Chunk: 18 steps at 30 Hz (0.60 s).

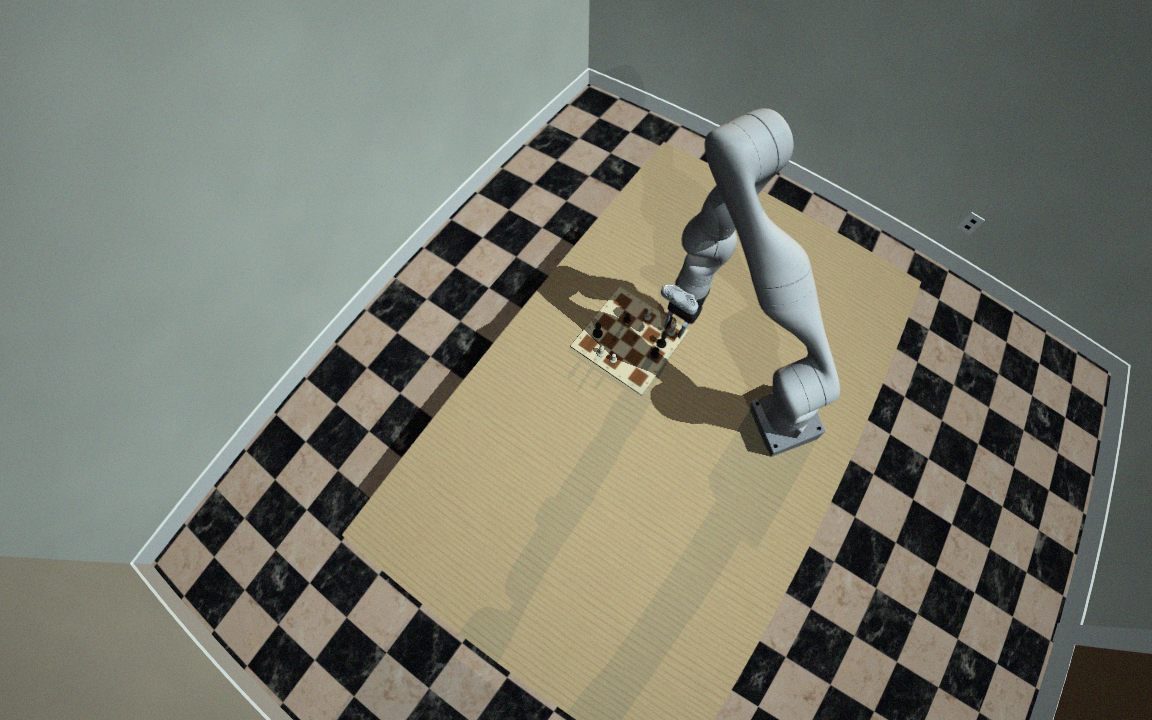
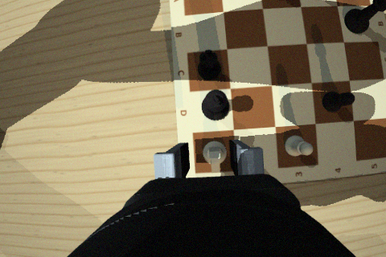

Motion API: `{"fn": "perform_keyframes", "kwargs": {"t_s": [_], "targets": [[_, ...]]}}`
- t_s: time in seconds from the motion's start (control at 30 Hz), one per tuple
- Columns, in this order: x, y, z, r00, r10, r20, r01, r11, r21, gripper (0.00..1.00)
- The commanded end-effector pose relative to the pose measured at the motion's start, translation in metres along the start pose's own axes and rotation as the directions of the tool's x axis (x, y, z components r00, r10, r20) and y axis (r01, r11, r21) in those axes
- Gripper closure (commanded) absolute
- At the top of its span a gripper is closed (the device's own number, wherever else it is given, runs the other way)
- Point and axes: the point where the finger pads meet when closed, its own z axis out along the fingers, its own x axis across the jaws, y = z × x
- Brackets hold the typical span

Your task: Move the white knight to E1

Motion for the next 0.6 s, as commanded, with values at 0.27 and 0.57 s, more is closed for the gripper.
{"fn": "perform_keyframes", "kwargs": {"t_s": [0.27,0.57], "targets": [[0.004,0.001,-0.040,1.000,-0.006,-0.011,0.006,1.000,-0.010,0.27],[0.004,0.001,-0.076,1.000,-0.006,-0.011,0.006,1.000,-0.010,0.27]]}}
